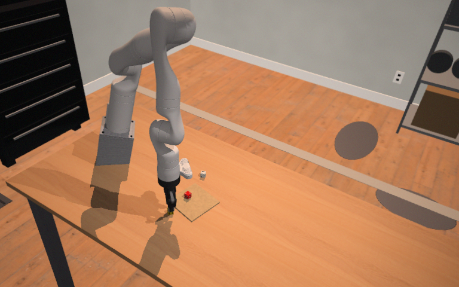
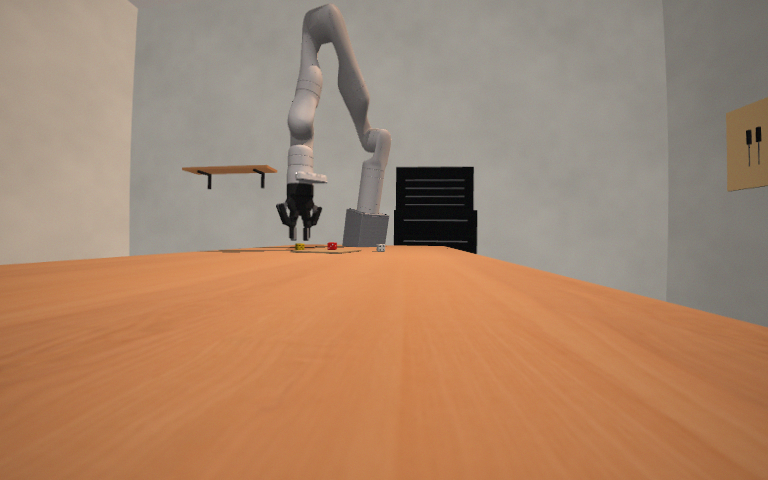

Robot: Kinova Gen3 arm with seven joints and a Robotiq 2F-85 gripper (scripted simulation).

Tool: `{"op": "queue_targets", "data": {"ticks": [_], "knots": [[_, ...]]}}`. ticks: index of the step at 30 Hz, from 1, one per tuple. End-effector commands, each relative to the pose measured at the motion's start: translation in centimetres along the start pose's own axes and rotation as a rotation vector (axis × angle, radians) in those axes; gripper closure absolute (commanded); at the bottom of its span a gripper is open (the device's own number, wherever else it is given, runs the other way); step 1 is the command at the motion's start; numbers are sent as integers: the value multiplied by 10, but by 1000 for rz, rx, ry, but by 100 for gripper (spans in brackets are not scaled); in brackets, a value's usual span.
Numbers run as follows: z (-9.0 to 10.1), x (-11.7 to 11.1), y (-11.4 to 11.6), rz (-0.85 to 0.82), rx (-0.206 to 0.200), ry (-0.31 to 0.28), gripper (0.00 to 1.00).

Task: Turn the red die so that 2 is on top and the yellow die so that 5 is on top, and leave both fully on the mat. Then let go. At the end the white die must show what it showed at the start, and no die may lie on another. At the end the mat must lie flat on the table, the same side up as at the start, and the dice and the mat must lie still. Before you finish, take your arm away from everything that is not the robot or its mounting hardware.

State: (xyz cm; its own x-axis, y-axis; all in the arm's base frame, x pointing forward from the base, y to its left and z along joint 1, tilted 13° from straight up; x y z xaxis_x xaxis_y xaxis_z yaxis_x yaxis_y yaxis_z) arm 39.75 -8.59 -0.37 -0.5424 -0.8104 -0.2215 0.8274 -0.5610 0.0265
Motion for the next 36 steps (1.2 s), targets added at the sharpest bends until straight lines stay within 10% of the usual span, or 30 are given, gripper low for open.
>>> {"op": "queue_targets", "data": {"ticks": [1,36], "knots": [[1,0,0,0,1,0,65],[-23,0,1,0,1,0,65]]}}
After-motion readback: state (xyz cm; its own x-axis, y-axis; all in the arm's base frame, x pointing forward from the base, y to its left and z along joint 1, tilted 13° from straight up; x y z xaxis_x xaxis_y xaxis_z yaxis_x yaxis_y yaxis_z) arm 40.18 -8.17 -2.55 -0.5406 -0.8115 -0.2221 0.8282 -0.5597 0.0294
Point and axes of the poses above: the point where the finger pads meet when closed, its own z axis back along the fingers, its own y axis across the jaws, x = y × z, the point moved 5 cm from there along z, back along the fingers, and after that the axes turned 1 degree about -z, right-handed, at the moved point
